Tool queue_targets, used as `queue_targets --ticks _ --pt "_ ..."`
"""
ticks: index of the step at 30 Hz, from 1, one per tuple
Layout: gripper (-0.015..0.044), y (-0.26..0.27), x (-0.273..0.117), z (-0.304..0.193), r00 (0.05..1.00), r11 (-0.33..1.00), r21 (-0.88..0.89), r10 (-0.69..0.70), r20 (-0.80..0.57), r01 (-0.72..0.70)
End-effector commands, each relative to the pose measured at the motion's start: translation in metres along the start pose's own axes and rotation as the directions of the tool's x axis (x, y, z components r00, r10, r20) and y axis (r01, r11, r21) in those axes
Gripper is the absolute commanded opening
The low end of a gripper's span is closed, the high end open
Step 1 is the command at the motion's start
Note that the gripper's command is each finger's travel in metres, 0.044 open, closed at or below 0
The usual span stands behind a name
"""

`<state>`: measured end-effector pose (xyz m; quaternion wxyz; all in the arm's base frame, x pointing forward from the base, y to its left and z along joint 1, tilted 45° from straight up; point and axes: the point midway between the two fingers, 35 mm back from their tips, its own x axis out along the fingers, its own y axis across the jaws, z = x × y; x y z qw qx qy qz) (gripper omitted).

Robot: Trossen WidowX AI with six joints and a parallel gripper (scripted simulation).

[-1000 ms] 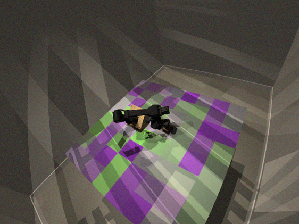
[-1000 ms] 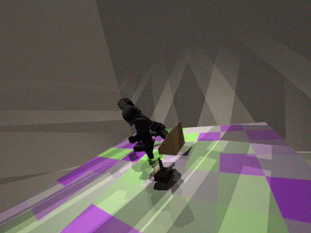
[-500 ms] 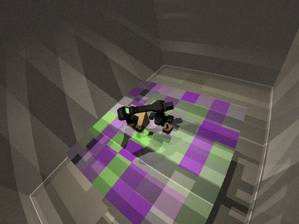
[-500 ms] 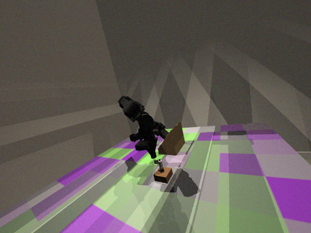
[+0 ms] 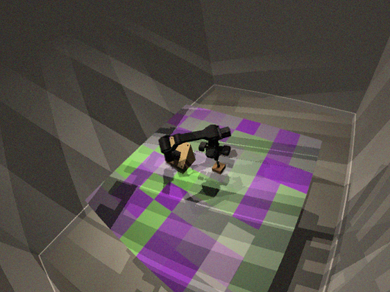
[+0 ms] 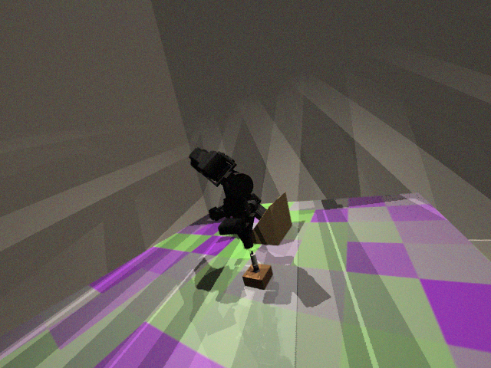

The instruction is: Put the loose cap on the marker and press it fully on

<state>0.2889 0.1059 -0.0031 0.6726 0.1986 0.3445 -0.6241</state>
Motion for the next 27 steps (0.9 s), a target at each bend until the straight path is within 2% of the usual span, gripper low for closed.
queue_targets --ticks 1,27 --pt "0.0 0.004 -0.005 -0.007 1.0 1.0 0.004 0.003 -0.003 -0.003" --pt "0.0 0.005 0.028 -0.007 1.0 1.0 0.004 0.003 -0.002 -0.003"
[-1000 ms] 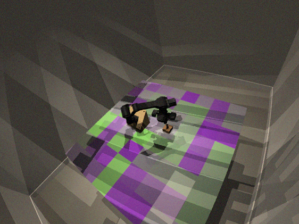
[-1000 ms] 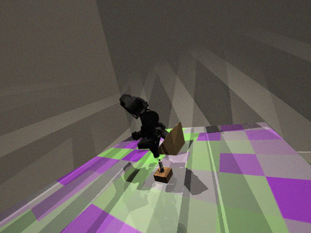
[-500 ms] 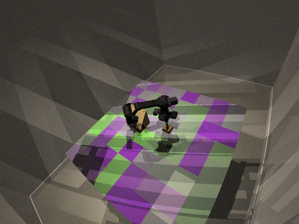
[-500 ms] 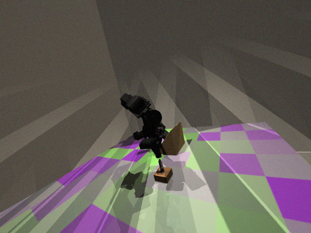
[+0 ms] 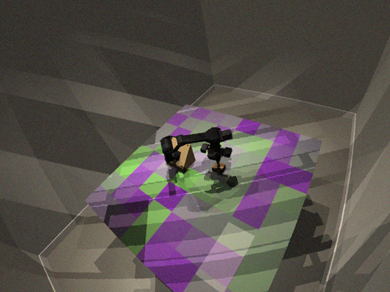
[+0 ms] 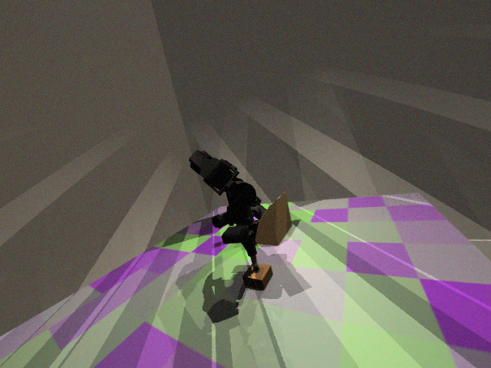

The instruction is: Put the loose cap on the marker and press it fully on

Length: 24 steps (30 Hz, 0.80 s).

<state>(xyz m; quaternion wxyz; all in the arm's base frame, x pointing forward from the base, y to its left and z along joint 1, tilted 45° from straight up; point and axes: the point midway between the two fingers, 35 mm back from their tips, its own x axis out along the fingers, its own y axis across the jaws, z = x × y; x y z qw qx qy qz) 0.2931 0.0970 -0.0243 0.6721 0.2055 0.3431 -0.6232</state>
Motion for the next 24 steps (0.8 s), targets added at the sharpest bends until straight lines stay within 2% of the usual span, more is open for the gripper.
queue_targets --ticks 1,23,24 --pt "0.0 -0.001 0.008 0.0 1.0 1.0 -0.006 -0.003 0.005 0.003" --pt "0.0 -0.003 0.037 0.0 1.0 1.0 -0.006 -0.003 0.007 0.003" --pt "0.0026 -0.002 0.035 0.001 1.0 1.0 0.002 -0.002 0.007 0.002"
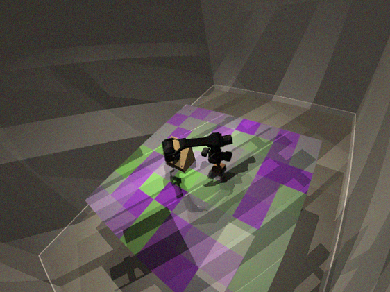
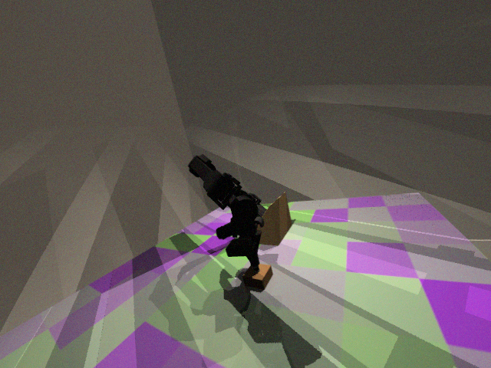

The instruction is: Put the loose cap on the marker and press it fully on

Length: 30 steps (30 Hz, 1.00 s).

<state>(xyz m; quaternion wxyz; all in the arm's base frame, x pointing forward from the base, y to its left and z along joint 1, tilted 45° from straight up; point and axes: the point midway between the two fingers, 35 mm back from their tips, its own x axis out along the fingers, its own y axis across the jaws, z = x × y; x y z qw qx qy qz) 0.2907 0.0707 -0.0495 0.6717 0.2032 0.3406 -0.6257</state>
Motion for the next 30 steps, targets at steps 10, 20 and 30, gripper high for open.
queue_targets --ticks 10,20,30 --pt "0.0289 0.0 -0.001 0.0 1.0 1.0 0.0 0.003 0.0 -0.003" --pt "0.044 0.002 -0.022 -0.001 1.0 1.0 -0.001 0.003 -0.002 -0.003" --pt "0.0387 0.0 -0.075 -0.001 1.0 0.998 -0.065 0.001 -0.003 -0.001"
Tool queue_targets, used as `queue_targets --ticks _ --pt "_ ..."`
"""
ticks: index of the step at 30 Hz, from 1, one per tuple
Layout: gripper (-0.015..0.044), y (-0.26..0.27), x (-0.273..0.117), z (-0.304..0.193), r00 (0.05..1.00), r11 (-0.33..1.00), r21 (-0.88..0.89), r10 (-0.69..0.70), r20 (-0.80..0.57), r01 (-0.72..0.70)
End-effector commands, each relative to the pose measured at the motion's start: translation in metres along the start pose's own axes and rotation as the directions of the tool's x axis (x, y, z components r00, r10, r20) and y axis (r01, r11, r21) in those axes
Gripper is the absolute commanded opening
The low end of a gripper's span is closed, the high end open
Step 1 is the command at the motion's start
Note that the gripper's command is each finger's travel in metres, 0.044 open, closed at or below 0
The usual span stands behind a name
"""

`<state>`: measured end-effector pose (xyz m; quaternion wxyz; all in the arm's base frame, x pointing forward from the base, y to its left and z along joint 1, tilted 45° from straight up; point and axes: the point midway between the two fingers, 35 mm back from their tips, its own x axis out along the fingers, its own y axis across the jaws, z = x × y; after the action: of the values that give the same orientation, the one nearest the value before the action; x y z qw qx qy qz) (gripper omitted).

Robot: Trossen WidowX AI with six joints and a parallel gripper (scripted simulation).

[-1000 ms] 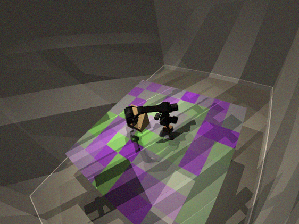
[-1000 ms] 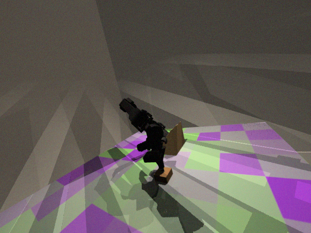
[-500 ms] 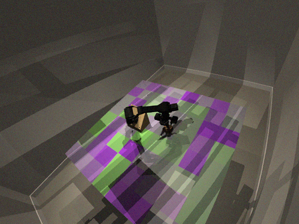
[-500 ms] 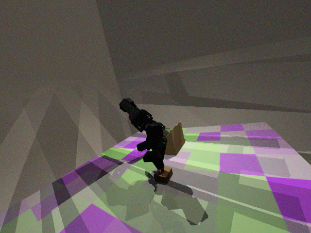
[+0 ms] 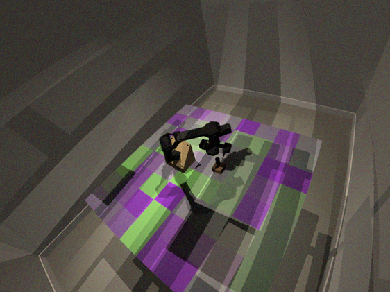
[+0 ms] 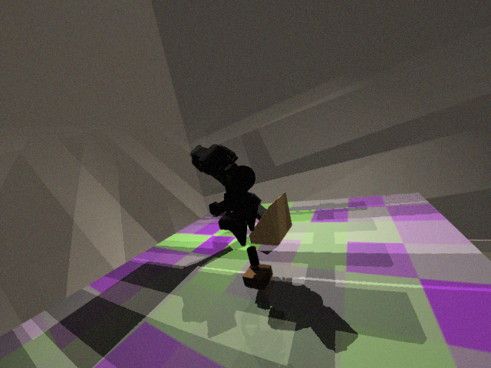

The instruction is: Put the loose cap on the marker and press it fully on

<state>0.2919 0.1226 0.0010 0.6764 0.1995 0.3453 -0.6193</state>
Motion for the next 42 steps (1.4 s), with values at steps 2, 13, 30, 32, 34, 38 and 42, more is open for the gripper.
queue_targets --ticks 2,13,30,32,34,38,42 --pt "0.0335 -0.001 -0.002 0.001 1.0 0.975 -0.222 -0.009 -0.002 0.009" --pt "0.0046 -0.001 0.005 0.0 1.0 0.293 -0.956 -0.009 -0.001 0.001" --pt "0.0 -0.001 0.005 0.0 1.0 0.232 -0.973 -0.009 -0.001 0.001" --pt "0.0 -0.001 0.007 0.0 1.0 0.232 -0.973 -0.009 -0.001 0.001" --pt "0.0 -0.001 0.009 0.0 1.0 0.232 -0.973 -0.009 -0.001 0.001" --pt "0.0 -0.001 0.014 0.001 1.0 0.232 -0.973 -0.009 -0.001 0.001" --pt "0.0 -0.001 0.02 0.001 1.0 0.232 -0.973 -0.009 -0.001 0.001"
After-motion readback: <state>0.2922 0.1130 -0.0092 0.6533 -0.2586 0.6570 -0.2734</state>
